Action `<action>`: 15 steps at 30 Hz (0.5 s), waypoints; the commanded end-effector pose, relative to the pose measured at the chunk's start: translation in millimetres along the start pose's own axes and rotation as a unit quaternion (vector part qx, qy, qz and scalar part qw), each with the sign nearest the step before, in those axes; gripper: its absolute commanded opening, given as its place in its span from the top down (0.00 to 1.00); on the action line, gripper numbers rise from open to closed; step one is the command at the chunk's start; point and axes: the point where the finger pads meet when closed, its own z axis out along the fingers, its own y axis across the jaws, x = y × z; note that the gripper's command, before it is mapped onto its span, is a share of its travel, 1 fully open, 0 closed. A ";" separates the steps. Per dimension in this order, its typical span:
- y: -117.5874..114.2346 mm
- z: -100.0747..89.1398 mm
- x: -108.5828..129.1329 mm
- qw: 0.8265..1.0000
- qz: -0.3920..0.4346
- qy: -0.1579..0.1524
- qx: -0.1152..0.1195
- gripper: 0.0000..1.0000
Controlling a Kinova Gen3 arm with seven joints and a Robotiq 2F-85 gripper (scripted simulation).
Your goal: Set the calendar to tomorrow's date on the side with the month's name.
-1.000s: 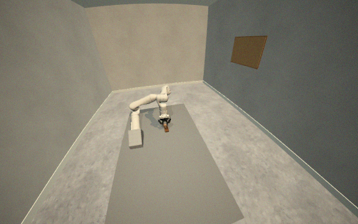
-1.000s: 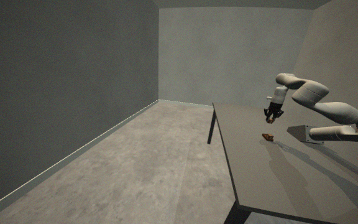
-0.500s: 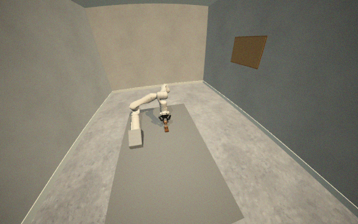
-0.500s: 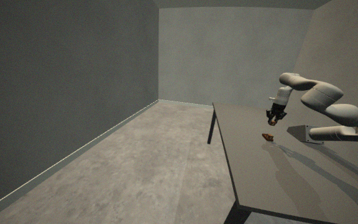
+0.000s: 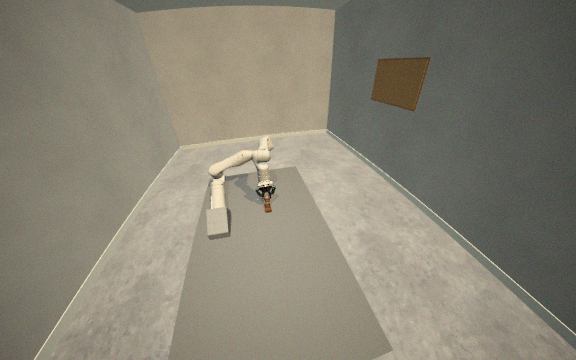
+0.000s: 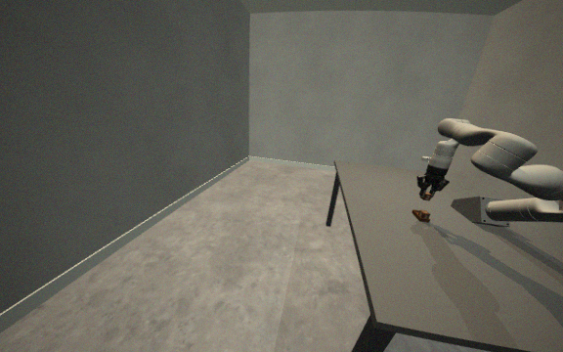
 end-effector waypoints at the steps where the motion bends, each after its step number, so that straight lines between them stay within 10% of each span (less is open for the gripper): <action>1: 1.6 9.7 -1.1 1.000 0.001 -0.001 -0.003 0.72; 15: 1.7 42.3 -1.2 1.000 0.001 -0.001 -0.003 0.72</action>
